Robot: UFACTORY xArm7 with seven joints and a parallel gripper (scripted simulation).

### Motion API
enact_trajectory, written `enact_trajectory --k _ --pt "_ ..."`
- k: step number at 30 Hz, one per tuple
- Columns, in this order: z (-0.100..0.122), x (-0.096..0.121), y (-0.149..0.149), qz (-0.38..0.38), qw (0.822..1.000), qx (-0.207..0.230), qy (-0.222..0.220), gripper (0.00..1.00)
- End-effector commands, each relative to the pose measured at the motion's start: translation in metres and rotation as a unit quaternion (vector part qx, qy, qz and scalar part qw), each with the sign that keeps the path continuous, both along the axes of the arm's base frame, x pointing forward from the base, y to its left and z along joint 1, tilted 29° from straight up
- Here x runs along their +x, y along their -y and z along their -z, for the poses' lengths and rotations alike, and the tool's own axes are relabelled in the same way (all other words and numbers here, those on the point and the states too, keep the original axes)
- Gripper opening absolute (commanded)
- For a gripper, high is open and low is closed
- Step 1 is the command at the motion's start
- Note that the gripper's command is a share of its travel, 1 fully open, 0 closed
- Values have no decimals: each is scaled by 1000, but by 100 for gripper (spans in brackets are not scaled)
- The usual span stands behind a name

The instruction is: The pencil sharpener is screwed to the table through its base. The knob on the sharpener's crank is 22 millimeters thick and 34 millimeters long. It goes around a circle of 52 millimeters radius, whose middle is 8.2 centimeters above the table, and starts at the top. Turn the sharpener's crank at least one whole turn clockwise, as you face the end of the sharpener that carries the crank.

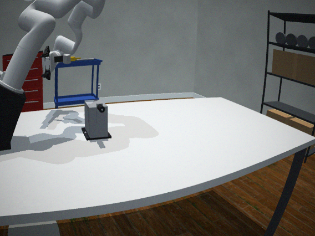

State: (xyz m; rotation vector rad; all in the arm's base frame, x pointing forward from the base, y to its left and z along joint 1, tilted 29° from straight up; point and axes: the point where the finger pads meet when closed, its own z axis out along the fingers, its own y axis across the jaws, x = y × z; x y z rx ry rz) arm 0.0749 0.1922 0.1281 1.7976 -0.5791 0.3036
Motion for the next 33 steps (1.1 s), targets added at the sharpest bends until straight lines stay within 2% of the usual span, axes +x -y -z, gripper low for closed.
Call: enact_trajectory --k 1,19,21,24,31,33 --pt "-1 0 -1 -1 1000 1 0 100" --pt "0 1 0 1 1000 3 1 100" --pt "1 11 2 10 1000 16 8 100" --pt "3 43 10 40 997 59 30 100" --pt "3 93 29 85 986 126 65 100" --pt "2 100 33 91 984 135 71 100"
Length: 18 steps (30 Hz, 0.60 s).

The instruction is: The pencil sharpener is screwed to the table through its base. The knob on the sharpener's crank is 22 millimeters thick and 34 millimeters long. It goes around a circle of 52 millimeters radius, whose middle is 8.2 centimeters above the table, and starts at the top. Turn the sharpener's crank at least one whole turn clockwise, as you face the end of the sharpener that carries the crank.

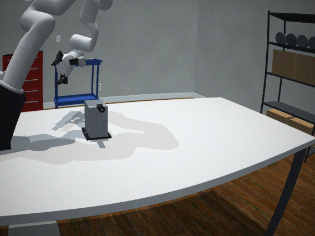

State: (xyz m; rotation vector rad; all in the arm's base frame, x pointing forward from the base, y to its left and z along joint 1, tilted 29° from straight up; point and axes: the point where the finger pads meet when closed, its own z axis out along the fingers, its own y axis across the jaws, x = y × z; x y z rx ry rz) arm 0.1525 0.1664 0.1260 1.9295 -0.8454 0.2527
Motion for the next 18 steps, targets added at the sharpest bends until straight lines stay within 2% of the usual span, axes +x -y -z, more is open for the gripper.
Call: enact_trajectory --k 1,2,7,8,9,12,13,18 --pt "0 22 7 17 999 33 15 100" --pt "-1 42 19 35 997 63 32 100" --pt "-3 61 31 53 993 92 49 100" --pt "-5 77 43 67 989 116 63 100" --pt "-5 82 48 72 987 125 69 100" --pt "-6 85 51 75 986 131 72 100" --pt "-8 102 67 91 978 162 91 100" --pt "-9 107 72 97 975 172 98 100"
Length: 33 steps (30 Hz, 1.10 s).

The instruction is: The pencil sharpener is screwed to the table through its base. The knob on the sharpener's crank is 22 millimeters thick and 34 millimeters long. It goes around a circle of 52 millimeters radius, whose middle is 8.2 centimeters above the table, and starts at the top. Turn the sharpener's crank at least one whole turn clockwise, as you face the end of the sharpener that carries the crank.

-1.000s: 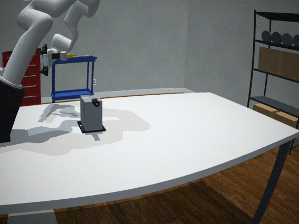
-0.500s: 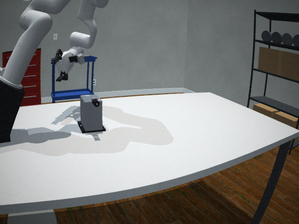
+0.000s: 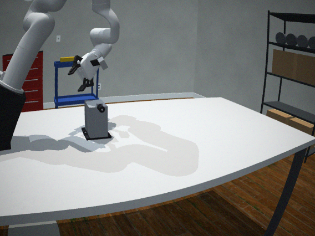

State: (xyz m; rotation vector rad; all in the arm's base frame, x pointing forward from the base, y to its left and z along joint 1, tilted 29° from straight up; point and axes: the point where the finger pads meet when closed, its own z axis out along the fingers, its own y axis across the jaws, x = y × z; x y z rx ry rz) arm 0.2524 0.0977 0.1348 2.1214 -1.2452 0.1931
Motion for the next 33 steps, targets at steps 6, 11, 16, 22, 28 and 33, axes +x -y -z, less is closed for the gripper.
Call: enact_trajectory --k 6,11,16,22,28,33 --pt "-4 27 27 24 997 57 36 100" --pt "-7 42 51 43 992 99 66 100" --pt "-7 42 51 43 992 99 66 100" --pt "-9 55 75 61 983 140 97 100" --pt "-11 64 97 76 972 180 130 100" --pt "-11 64 97 76 972 180 130 100"
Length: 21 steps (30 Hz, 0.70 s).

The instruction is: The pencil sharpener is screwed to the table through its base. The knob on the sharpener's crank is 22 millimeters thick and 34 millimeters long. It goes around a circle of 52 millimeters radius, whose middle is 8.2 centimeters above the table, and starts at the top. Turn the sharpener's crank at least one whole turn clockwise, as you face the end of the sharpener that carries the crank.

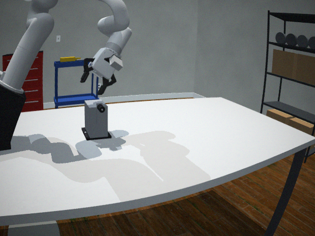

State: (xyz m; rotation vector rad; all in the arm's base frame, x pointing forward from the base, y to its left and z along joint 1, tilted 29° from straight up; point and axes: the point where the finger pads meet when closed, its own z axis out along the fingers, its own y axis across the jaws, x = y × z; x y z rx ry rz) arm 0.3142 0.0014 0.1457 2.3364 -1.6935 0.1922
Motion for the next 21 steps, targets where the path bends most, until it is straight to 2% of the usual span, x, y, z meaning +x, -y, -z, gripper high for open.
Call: enact_trajectory --k 1,4,6,9,19,21 --pt "-1 2 1 -1 1000 4 3 100" --pt "-1 2 1 -1 1000 4 3 100" --pt "-3 11 30 20 996 62 58 100" --pt "-4 12 36 25 994 77 73 100" --pt "-4 12 36 25 994 77 73 100" --pt "-7 17 57 41 982 130 133 100"
